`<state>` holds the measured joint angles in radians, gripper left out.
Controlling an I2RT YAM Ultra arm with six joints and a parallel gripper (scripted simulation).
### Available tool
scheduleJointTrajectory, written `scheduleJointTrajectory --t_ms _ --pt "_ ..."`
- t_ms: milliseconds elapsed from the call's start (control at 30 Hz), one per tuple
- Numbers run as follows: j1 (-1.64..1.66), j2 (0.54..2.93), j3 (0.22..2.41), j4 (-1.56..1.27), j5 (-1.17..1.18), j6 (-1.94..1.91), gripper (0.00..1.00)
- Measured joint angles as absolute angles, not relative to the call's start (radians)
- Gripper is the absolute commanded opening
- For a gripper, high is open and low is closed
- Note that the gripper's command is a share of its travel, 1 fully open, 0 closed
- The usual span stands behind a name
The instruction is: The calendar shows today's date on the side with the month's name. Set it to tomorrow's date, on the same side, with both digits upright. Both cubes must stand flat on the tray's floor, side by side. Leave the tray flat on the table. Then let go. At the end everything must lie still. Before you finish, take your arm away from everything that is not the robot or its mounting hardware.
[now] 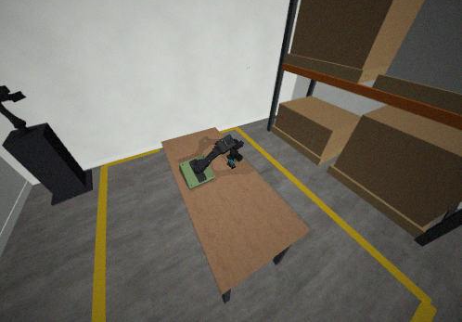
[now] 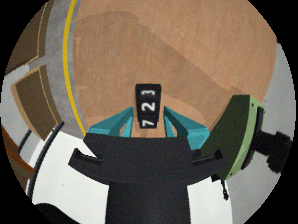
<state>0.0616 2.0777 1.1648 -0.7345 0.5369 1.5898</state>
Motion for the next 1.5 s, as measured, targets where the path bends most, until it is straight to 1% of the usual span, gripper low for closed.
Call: scheduleJointTrajectory --t_ms 533,1500 --pt "0.057 2.08 1.161 -0.727 0.537 1.587 0.47" --pt "0.016 2.13 1.124 -0.612 0.539 1.537 0.47"
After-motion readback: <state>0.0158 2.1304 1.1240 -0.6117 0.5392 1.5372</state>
